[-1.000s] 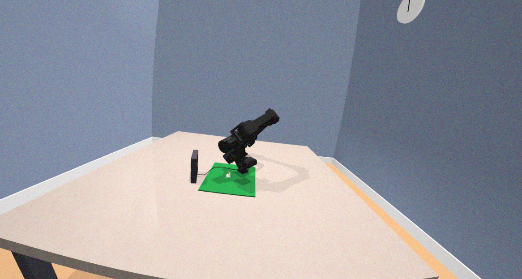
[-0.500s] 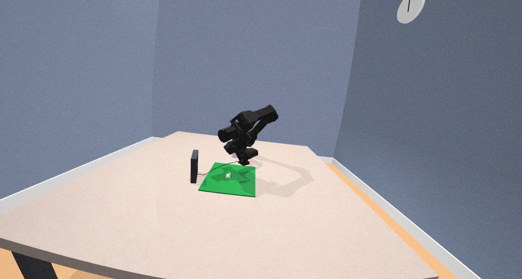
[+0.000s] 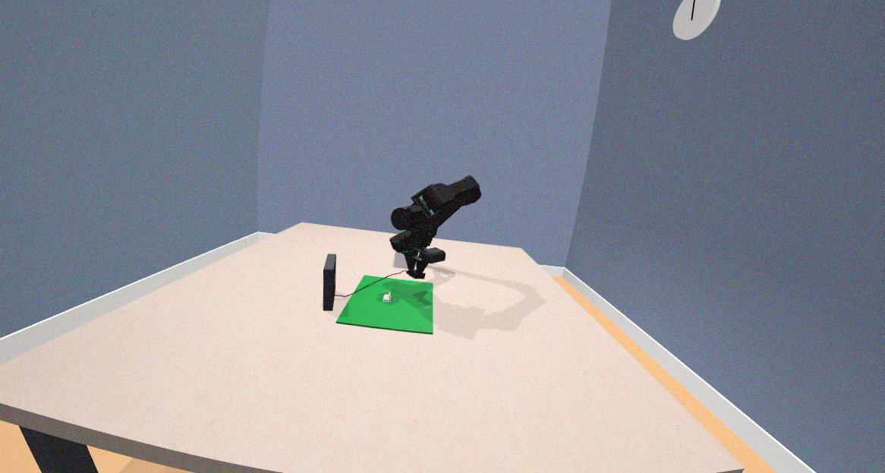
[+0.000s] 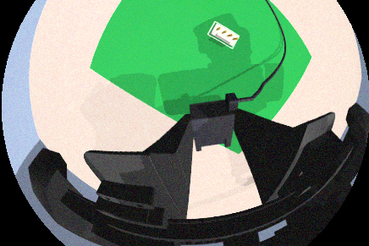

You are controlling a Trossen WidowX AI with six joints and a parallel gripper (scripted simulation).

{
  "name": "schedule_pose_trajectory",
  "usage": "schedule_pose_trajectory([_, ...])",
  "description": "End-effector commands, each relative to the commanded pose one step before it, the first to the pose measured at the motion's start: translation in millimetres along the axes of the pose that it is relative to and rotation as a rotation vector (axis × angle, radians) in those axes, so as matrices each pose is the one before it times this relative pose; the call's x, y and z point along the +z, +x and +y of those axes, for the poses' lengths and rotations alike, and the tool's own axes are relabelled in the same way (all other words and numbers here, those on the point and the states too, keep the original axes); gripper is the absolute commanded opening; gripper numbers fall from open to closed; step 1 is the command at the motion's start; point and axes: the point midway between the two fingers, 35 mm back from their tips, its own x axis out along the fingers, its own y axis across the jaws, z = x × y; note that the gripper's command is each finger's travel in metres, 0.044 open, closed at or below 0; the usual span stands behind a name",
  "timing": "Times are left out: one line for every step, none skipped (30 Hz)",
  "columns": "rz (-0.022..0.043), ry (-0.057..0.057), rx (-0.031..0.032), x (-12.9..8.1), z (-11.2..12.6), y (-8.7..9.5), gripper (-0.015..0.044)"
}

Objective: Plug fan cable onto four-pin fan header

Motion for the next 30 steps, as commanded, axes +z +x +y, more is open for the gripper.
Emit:
schedule_pose_trajectory([-0.02392,0.0104,-0.00364,-2.01,-2.87,2.44,0.0])
schedule_pose_trajectory([0.0,0.0,0.0,0.0,0.0,0.0,0.0])
schedule_pose_trajectory([0.0,0.0,0.0,0.0,0.0,0.0,0.0])
schedule_pose_trajectory([-0.00094,-0.0001,-0.00178,-0.05,-0.12,0.24,0.0])
schedule_pose_trajectory([-0.00285,-0.0003,-0.00531,-0.16,-0.35,0.7,0.0])
schedule_pose_trajectory([-0.00484,-0.0005,-0.00879,-0.26,-0.57,1.16,0.0])
schedule_pose_trajectory([-0.00594,-0.0006,-0.01047,-0.31,-0.67,1.38,0.0])
schedule_pose_trajectory([-0.00608,-0.0006,-0.01036,-0.3,-0.66,1.36,0.0])
schedule_pose_trajectory([-0.00622,-0.0006,-0.01025,-0.3,-0.64,1.34,0.0])
schedule_pose_trajectory([-0.00635,-0.0006,-0.01013,-0.29,-0.62,1.32,0.0])
schedule_pose_trajectory([-0.00649,-0.0006,-0.01002,-0.28,-0.6,1.31,0.0])
schedule_pose_trajectory([-0.00662,-0.0006,-0.0099,-0.28,-0.58,1.29,0.0])
schedule_pose_trajectory([-0.00675,-0.0006,-0.00978,-0.27,-0.57,1.27,0.0])
schedule_pose_trajectory([-0.00781,-0.0006,-0.01095,-0.3,-0.62,1.41,0.0])
schedule_pose_trajectory([-0.00825,-0.0006,-0.01115,-0.3,-0.62,1.43,0.0])
schedule_pose_trajectory([-0.00842,-0.0006,-0.01098,-0.3,-0.6,1.41,0.0])
schedule_pose_trajectory([-0.00859,-0.0006,-0.01081,-0.29,-0.57,1.38,0.0])
schedule_pose_trajectory([-0.00876,-0.0006,-0.01064,-0.28,-0.55,1.35,0.0])
schedule_pose_trajectory([-0.00893,-0.0006,-0.01046,-0.28,-0.53,1.33,0.0])
schedule_pose_trajectory([-0.00909,-0.0005,-0.01028,-0.27,-0.51,1.3,0.0])
schedule_pose_trajectory([-0.00926,-0.0005,-0.0101,-0.26,-0.48,1.27,0.0])
schedule_pose_trajectory([-0.00942,-0.0005,-0.00992,-0.26,-0.46,1.24,0.0])
schedule_pose_trajectory([-0.00957,-0.0005,-0.00974,-0.25,-0.44,1.21,0.0])
schedule_pose_trajectory([-0.01064,-0.0005,-0.01043,-0.27,-0.46,1.3,0.0])
schedule_pose_trajectory([-0.011,-0.0004,-0.01037,-0.27,-0.44,1.28,0.0])
schedule_pose_trajectory([-0.01118,-0.0004,-0.01013,-0.26,-0.41,1.25,0.0])
schedule_pose_trajectory([-0.01136,-0.0004,-0.00989,-0.25,-0.39,1.21,0.0])
schedule_pose_trajectory([-0.01153,-0.0003,-0.00965,-0.25,-0.36,1.18,0.0])
schedule_pose_trajectory([-0.0117,-0.0003,-0.00941,-0.24,-0.34,1.14,0.0])
schedule_pose_trajectory([-0.01187,-0.0002,-0.00916,-0.23,-0.32,1.11,0.0])
